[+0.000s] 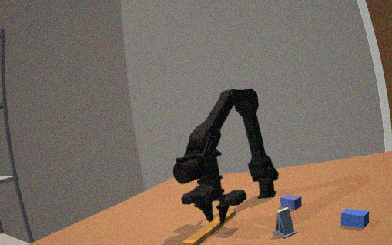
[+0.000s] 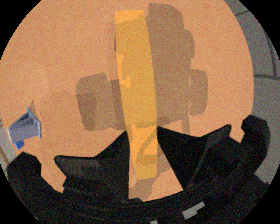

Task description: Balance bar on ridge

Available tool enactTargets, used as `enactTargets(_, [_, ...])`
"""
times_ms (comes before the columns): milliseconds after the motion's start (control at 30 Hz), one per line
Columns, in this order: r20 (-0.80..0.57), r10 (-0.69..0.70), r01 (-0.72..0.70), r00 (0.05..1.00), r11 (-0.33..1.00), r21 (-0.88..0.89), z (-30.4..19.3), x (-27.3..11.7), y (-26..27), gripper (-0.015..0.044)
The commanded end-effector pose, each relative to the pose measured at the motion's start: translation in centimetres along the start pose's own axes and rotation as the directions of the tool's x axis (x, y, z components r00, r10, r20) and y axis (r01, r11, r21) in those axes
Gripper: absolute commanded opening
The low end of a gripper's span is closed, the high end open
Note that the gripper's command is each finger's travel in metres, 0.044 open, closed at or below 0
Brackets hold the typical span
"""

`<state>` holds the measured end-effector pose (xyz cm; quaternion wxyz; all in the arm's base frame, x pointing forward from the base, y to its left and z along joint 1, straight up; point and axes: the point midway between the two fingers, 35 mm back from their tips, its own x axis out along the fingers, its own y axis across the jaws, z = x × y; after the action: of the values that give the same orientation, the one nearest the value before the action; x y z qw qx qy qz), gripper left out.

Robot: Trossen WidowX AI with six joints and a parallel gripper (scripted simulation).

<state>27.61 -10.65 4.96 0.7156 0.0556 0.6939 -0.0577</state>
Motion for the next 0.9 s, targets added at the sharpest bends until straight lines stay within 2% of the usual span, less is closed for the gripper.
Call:
enactTargets(0, [0.0,-0.001,0.001,1.0,1.0,0.0,0.1,-0.5,0.0,0.0])
enactTargets(867, [0.001,-0.004,0.004,1.0,1.0,0.002,0.6,-7.1,-0.2,0.0])
